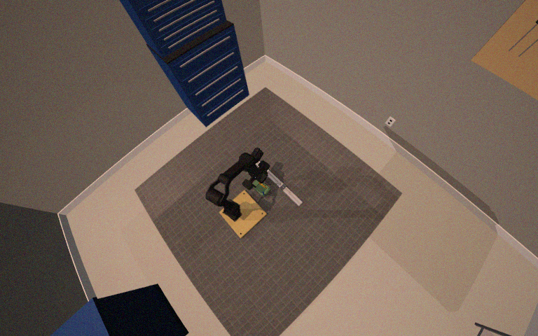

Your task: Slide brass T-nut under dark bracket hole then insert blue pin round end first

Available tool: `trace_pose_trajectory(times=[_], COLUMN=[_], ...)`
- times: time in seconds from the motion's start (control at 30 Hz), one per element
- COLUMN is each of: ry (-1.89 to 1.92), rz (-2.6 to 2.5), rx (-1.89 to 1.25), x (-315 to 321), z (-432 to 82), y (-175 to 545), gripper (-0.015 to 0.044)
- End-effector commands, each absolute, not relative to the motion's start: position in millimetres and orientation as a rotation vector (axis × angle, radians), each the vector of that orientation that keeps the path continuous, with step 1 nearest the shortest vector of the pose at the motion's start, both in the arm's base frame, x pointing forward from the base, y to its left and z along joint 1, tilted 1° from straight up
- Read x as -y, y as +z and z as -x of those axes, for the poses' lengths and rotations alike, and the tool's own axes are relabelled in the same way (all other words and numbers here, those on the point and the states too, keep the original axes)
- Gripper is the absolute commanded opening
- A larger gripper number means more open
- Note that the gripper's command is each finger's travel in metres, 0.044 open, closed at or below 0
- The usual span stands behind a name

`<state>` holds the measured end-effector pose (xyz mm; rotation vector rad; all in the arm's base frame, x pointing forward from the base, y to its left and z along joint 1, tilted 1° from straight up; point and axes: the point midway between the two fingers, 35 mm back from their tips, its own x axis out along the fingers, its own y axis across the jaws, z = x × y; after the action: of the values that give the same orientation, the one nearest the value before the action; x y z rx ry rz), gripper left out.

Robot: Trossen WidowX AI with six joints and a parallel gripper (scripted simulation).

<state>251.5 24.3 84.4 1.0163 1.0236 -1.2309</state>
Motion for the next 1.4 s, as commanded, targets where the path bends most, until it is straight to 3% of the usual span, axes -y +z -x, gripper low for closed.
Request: trace_pose_trajectory(times=[0.0,0.27,1.0,1.37], ry=[-1.243,-1.243,-1.243,-1.243], rz=[-1.010,-1.010,-1.010,-1.010], rx=[-1.027,-1.027,-1.027,-1.027], x=[-24,-24,-24,-24], z=[-250,-250,-250,-251], y=[75,65,65,70], gripper=[0.0440,0.0440,-0.0137,-0.0150])
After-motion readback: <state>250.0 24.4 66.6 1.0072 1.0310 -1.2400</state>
